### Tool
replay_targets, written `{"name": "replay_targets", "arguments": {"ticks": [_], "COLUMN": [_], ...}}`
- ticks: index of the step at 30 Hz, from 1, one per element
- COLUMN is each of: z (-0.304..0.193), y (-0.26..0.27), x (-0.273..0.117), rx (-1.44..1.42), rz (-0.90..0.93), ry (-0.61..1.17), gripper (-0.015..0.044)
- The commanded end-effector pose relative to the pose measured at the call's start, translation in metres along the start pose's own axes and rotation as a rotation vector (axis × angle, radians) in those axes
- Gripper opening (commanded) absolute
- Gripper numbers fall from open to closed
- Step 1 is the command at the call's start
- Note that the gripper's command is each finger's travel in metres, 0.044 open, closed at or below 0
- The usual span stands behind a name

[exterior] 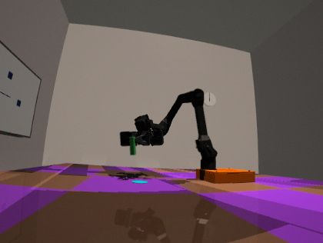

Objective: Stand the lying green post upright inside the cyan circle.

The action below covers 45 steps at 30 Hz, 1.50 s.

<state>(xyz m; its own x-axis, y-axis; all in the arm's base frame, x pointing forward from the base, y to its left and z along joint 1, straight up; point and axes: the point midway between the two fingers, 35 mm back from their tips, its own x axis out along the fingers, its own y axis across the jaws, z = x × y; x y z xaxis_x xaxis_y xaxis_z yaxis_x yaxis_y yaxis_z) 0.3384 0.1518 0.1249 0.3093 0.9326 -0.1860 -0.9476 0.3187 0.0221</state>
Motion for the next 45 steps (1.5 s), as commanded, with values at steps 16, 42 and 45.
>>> {"name": "replay_targets", "arguments": {"ticks": [16, 42, 45], "z": [0.002, 0.001, -0.005], "y": [0.019, 0.027, 0.026], "x": [-0.015, -0.022, -0.020], "rx": [-0.040, -0.061, -0.061], "rz": [0.051, 0.073, 0.073], "ry": [-0.076, -0.104, -0.104], "gripper": [0.0023, 0.0023, 0.0023]}}
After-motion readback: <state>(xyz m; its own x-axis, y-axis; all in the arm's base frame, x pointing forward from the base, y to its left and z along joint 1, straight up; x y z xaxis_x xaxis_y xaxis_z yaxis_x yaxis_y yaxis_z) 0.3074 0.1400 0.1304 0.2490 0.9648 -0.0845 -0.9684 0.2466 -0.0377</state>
